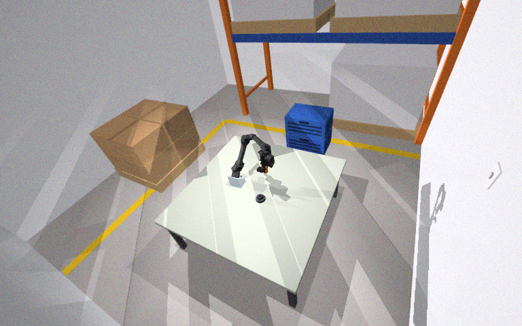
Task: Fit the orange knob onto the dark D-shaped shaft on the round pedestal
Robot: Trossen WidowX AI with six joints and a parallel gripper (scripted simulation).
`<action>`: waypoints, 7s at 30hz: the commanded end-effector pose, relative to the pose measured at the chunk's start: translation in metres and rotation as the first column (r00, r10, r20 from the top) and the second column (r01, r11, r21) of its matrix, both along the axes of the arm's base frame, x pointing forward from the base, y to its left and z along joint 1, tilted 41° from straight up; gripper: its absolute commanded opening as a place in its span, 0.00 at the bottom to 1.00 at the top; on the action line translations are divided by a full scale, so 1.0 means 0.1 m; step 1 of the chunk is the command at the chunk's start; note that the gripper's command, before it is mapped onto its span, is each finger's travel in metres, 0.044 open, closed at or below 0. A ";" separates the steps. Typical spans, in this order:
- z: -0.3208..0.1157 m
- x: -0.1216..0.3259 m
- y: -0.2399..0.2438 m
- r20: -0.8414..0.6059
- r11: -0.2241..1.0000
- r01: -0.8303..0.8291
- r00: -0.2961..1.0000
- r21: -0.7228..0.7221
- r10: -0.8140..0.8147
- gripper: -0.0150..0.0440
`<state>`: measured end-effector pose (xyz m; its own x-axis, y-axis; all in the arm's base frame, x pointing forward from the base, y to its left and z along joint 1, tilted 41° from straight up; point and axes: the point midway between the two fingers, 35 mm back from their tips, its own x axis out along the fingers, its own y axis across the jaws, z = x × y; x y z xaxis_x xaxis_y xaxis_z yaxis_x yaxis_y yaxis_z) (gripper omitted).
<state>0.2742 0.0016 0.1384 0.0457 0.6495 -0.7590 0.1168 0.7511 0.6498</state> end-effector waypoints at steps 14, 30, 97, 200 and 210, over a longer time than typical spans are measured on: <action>-0.37 0.18 -0.36 0.009 1.000 0.003 1.000 -0.014 -0.003 0.25; -0.77 0.26 -0.68 0.009 1.000 0.002 1.000 -0.016 -0.002 0.25; -1.88 0.20 -1.12 0.015 1.000 -0.005 1.000 -0.004 0.005 0.25; -1.85 0.19 -1.15 0.475 0.809 -0.550 0.667 -0.205 0.574 0.25; -1.88 0.19 -1.12 0.479 0.805 -0.555 0.660 -0.209 0.579 0.25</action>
